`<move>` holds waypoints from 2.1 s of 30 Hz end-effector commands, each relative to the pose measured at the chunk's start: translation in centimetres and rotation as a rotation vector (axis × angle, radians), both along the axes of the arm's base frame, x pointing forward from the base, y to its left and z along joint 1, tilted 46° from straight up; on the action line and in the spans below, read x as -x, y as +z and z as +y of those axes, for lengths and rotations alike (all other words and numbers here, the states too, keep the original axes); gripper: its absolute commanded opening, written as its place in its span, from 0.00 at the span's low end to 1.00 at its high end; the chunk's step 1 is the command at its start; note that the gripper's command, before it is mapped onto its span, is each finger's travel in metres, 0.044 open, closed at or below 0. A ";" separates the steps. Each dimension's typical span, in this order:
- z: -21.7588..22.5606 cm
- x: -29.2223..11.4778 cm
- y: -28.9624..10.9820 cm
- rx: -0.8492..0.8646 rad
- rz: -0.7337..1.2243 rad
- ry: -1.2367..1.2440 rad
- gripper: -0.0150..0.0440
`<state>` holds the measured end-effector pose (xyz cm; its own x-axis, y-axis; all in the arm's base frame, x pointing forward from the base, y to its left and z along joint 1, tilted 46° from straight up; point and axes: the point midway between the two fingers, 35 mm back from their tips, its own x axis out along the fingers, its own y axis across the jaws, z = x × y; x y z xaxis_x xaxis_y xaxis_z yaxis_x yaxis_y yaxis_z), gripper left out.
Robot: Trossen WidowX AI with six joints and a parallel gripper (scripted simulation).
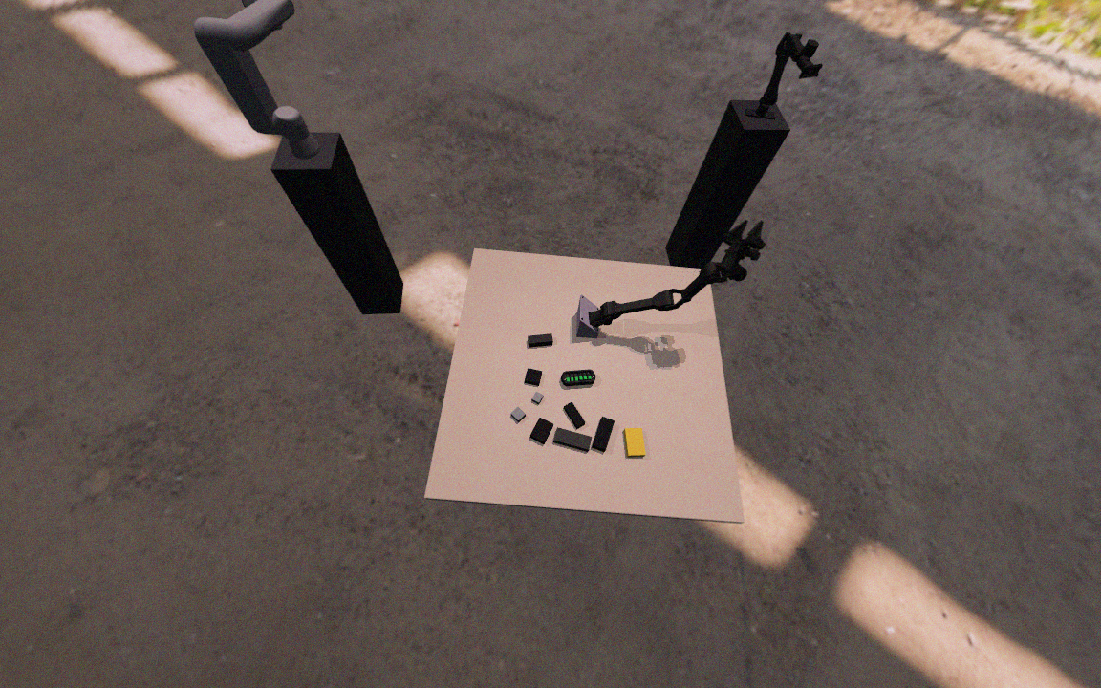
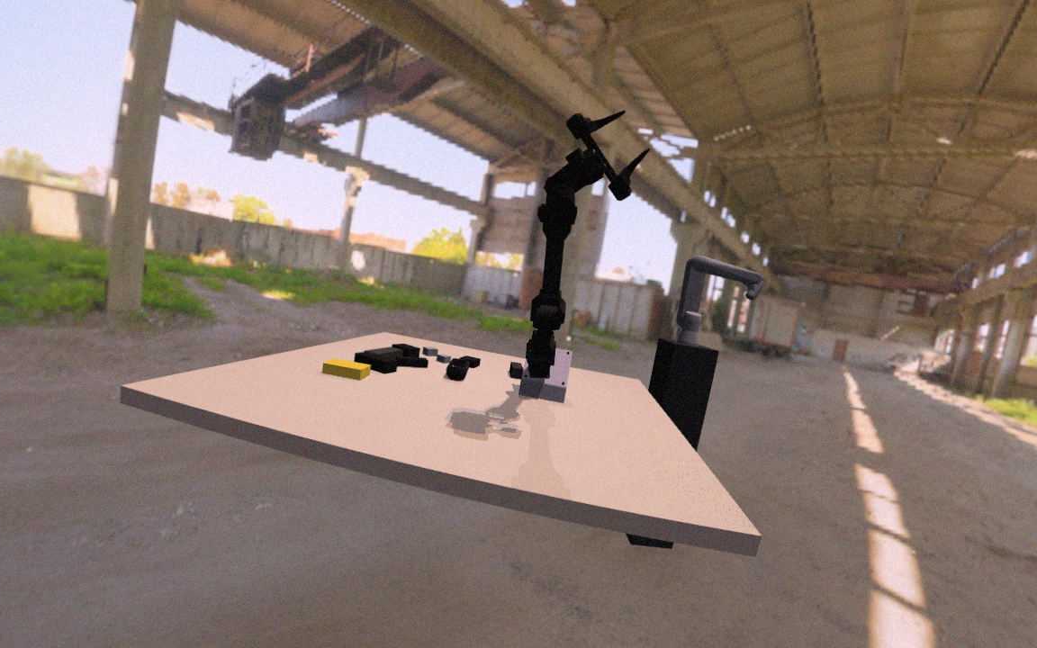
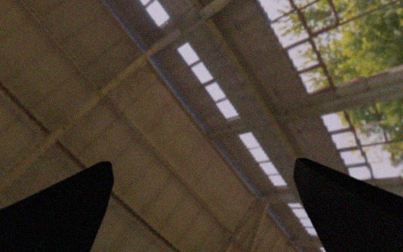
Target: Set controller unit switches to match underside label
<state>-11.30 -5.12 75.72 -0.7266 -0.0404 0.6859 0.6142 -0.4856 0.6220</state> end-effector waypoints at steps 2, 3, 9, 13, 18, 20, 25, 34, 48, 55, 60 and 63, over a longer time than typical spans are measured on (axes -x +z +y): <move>0.0 0.0 0.0 0.000 0.000 0.000 0.84; 0.0 0.0 0.0 0.000 0.000 0.000 0.80; -4.6 -0.7 -0.4 -0.084 0.046 0.081 0.53; -10.6 -2.1 -1.6 -0.196 0.103 0.202 0.35; -17.7 -4.6 -4.1 -0.337 0.169 0.358 0.25; -20.4 -5.9 -5.5 -0.394 0.192 0.425 0.25; -26.5 -9.6 -9.7 -0.541 0.242 0.601 0.25; -34.5 -17.4 -19.6 -0.814 0.296 0.930 0.25; -38.2 -28.9 -39.5 -1.289 0.231 1.438 0.25; -35.4 -33.5 -49.9 -1.555 0.105 1.680 0.25; -31.6 -35.9 -57.1 -1.764 -0.038 1.832 0.25; -28.6 -36.8 -61.1 -1.898 -0.148 1.909 0.25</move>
<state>24.38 -37.20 19.42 0.5947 -0.5520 -0.5845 0.8037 0.3890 0.4503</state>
